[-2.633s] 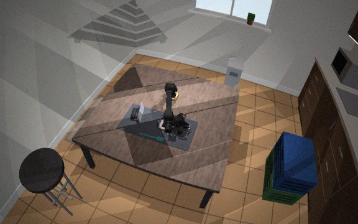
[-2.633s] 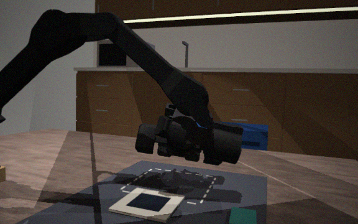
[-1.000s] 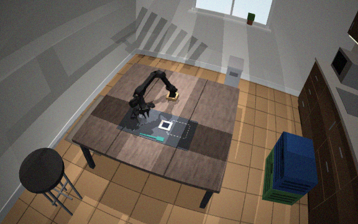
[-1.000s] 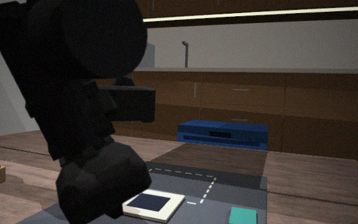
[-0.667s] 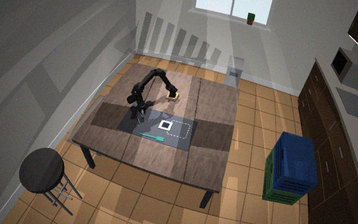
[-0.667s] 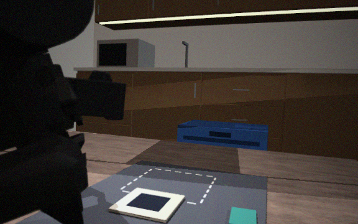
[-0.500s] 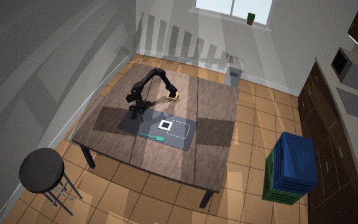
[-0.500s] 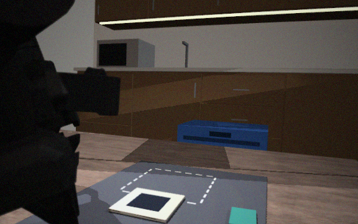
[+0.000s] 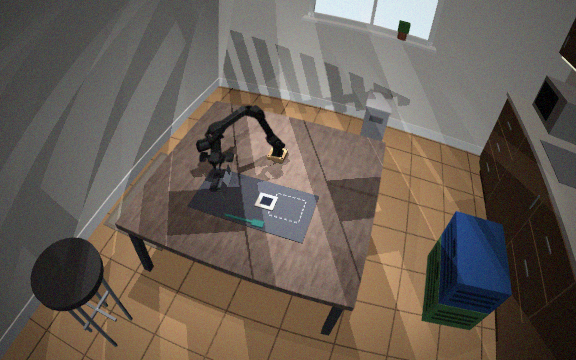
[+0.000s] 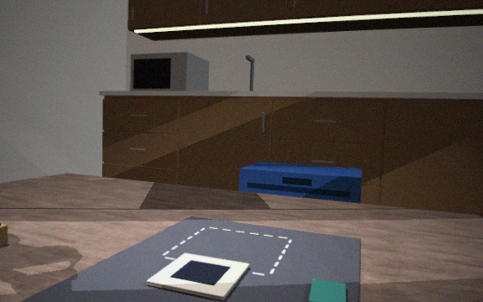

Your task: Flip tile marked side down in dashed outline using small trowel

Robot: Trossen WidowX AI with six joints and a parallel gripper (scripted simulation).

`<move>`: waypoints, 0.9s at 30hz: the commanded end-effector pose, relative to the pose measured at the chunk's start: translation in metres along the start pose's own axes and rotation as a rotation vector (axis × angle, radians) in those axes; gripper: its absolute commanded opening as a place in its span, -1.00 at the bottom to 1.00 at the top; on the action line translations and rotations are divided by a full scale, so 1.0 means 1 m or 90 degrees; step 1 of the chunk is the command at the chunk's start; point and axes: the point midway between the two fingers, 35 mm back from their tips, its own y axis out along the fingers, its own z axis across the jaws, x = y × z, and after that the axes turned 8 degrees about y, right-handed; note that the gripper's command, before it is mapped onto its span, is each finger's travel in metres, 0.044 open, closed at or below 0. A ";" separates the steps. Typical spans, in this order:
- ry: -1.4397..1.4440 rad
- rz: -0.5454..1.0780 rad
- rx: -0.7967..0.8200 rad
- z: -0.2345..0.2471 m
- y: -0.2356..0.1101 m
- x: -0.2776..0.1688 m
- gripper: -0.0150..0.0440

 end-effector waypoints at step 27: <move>0.065 0.050 -0.026 0.011 0.007 -0.034 -0.15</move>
